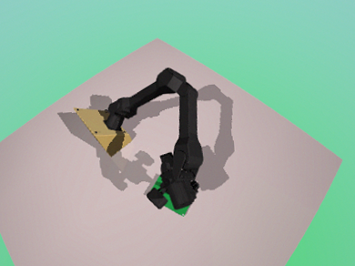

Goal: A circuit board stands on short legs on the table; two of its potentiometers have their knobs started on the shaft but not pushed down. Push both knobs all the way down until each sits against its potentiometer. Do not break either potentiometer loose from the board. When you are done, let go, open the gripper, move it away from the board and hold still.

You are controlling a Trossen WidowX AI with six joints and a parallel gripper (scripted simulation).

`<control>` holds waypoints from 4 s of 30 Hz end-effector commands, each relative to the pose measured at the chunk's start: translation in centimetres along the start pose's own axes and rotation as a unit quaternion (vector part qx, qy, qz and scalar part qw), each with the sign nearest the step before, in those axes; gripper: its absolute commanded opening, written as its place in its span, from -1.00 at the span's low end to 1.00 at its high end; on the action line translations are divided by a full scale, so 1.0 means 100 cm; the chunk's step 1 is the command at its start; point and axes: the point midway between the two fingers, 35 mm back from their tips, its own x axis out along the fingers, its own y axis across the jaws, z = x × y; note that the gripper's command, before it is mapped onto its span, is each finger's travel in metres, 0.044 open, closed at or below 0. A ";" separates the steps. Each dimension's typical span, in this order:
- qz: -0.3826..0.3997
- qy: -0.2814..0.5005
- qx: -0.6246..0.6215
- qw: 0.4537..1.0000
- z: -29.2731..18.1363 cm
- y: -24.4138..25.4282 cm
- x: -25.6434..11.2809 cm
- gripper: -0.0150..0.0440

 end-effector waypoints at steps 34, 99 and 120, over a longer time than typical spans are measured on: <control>0.003 0.009 -0.010 1.000 0.002 0.003 0.018 -0.49; 0.003 0.009 -0.010 1.000 0.002 0.003 0.023 -0.49; 0.003 0.009 -0.010 1.000 0.002 0.003 0.024 -0.49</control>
